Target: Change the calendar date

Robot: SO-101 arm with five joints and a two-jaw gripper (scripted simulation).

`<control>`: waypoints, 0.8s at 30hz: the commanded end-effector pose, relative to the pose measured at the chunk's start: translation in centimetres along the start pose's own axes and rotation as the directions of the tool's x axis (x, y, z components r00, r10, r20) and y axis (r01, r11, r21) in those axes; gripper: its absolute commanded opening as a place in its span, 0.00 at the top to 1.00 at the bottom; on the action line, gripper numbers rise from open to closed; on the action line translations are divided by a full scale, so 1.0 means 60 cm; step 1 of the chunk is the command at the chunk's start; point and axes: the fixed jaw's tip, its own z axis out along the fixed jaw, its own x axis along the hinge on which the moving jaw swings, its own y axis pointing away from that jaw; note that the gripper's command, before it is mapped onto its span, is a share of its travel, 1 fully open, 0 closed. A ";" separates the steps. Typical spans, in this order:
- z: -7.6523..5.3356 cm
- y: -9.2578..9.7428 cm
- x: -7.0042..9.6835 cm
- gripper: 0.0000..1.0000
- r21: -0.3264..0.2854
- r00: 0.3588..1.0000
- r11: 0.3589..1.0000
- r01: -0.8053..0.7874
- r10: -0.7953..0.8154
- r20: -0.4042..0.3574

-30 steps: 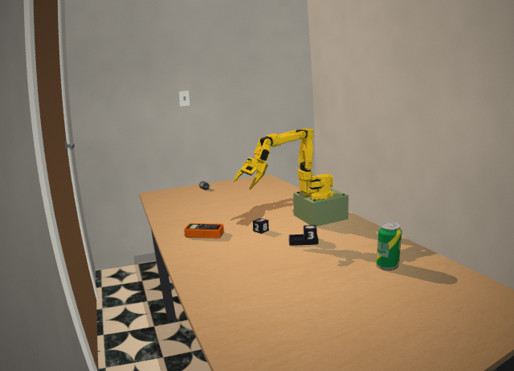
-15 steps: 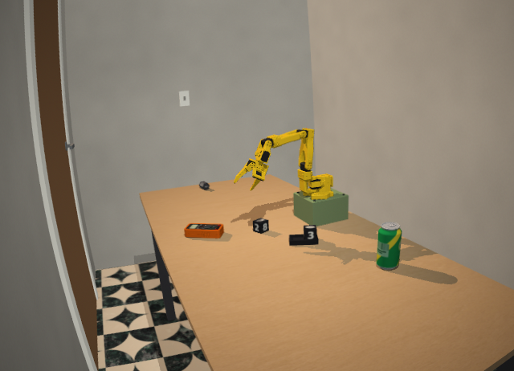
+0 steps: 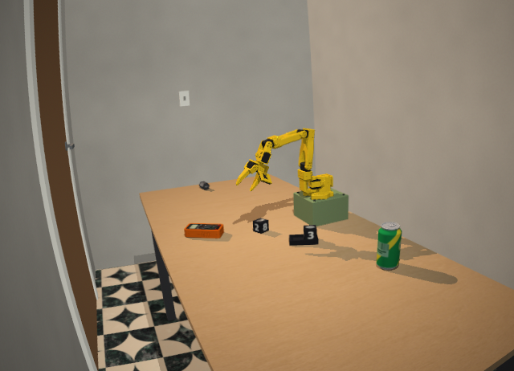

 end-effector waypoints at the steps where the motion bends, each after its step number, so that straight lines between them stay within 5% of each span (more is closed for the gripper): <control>1: -0.002 0.001 0.004 0.65 0.015 0.998 0.998 0.061 -0.061 -0.007; 24: 0.000 0.004 0.008 0.65 0.013 0.971 0.971 0.239 -0.239 -0.011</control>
